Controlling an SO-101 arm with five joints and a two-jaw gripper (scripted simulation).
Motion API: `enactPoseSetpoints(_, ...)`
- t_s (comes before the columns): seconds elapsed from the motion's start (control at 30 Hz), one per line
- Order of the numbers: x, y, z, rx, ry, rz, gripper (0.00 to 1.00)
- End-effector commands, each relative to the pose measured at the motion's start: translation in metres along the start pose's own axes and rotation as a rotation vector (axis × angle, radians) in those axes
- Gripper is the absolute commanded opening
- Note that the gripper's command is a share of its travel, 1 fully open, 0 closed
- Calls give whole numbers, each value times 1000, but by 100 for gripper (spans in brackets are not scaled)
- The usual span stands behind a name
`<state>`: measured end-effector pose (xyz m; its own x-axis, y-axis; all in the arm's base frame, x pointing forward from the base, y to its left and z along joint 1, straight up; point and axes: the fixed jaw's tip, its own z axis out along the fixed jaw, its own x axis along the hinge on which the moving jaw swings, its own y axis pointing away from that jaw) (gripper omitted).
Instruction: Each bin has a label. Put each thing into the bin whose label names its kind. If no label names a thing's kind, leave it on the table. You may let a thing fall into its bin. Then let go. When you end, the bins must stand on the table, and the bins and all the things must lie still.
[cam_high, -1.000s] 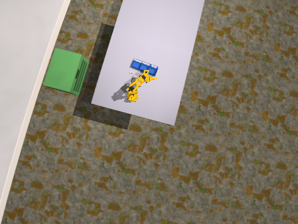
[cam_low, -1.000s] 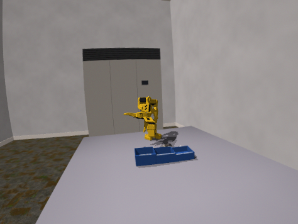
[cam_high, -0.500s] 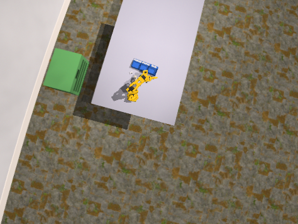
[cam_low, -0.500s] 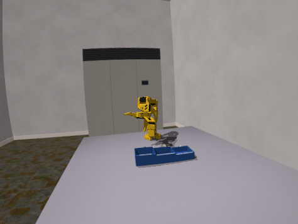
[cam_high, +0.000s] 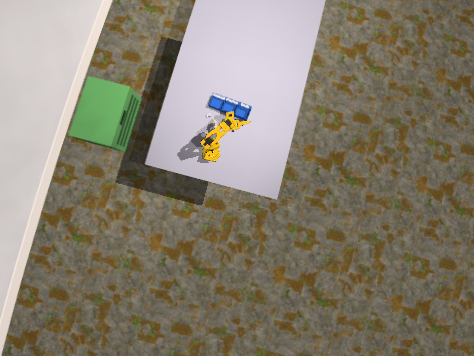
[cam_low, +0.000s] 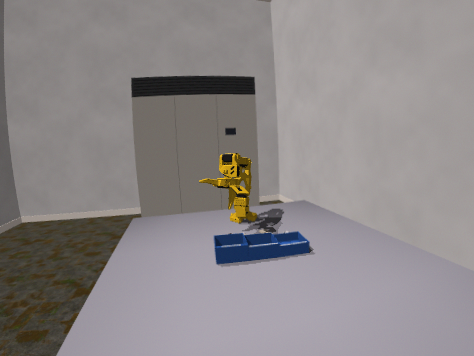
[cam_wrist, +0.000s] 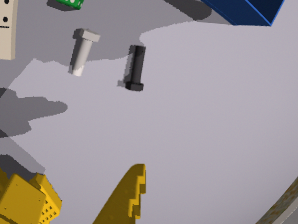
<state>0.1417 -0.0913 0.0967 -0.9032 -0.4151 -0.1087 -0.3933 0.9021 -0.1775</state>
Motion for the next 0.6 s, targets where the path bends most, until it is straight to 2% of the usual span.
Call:
enactPoseSetpoints(0.0, -2, -3, -7, 31, -20, -29, 100)
enactPoseSetpoints(0.23, -2, -4, -10, 44, -27, -63, 100)
enactPoseSetpoints(0.27, 1, 1, -2, -3, 0, -57, 100)
enactPoseSetpoints(0.57, 0, -1, -7, 21, -12, -110, 100)
